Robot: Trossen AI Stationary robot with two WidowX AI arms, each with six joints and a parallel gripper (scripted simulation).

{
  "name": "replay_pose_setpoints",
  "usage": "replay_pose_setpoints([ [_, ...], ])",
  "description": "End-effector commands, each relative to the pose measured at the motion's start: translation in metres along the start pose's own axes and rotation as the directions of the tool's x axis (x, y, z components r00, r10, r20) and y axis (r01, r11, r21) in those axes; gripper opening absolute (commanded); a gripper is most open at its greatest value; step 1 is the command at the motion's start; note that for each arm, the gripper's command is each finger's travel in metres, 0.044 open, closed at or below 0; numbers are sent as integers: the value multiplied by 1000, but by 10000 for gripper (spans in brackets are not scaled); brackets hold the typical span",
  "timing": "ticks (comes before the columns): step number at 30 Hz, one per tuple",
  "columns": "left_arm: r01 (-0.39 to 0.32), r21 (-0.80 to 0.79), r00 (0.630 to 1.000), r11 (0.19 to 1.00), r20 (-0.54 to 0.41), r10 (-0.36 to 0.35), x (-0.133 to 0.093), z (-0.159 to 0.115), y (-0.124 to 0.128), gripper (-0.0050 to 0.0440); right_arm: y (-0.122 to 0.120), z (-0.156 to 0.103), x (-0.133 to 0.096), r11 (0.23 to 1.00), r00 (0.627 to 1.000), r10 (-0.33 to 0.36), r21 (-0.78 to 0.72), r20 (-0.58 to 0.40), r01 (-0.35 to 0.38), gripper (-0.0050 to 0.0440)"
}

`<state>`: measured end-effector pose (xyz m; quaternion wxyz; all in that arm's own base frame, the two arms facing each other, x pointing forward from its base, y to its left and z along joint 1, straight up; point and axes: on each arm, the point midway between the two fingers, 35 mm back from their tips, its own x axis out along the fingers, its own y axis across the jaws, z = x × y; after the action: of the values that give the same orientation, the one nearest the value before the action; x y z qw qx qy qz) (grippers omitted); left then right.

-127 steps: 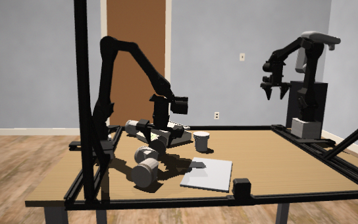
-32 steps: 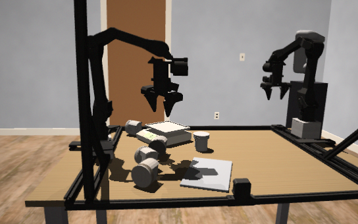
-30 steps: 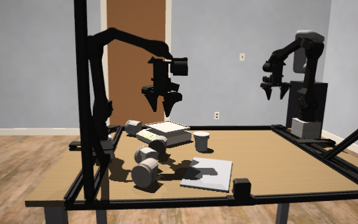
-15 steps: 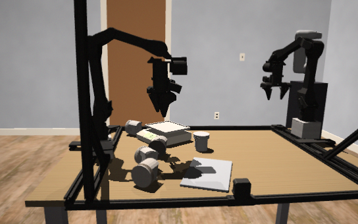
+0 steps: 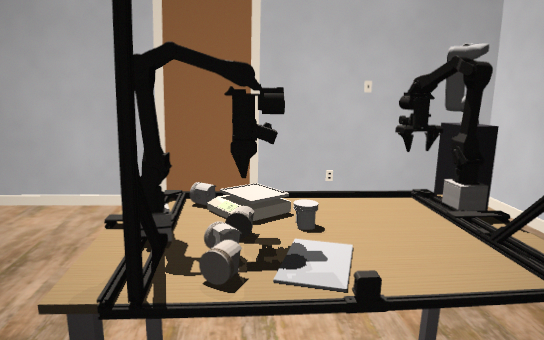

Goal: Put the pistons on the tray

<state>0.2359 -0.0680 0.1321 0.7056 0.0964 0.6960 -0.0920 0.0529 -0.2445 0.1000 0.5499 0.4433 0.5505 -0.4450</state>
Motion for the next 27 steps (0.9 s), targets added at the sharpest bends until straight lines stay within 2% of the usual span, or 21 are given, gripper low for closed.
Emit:
replay_pose_setpoints([
  [1,11,27,1000,1000,-10,-11,2,0,0,378,0,0,0,1000,1000,2,-2,-1,-2,440],
  [11,14,22,1000,1000,-16,-13,5,-1,0,378,0,0,0,1000,1000,2,-2,-1,-2,440],
  [25,7,-308,1000,951,-15,-13,3,7,69,378,0,0,0,1000,1000,2,-2,-1,-2,440],
  [27,7,-308,1000,951,-15,-13,3,7,69,378,0,0,0,1000,1000,2,-2,-1,-2,440],
])
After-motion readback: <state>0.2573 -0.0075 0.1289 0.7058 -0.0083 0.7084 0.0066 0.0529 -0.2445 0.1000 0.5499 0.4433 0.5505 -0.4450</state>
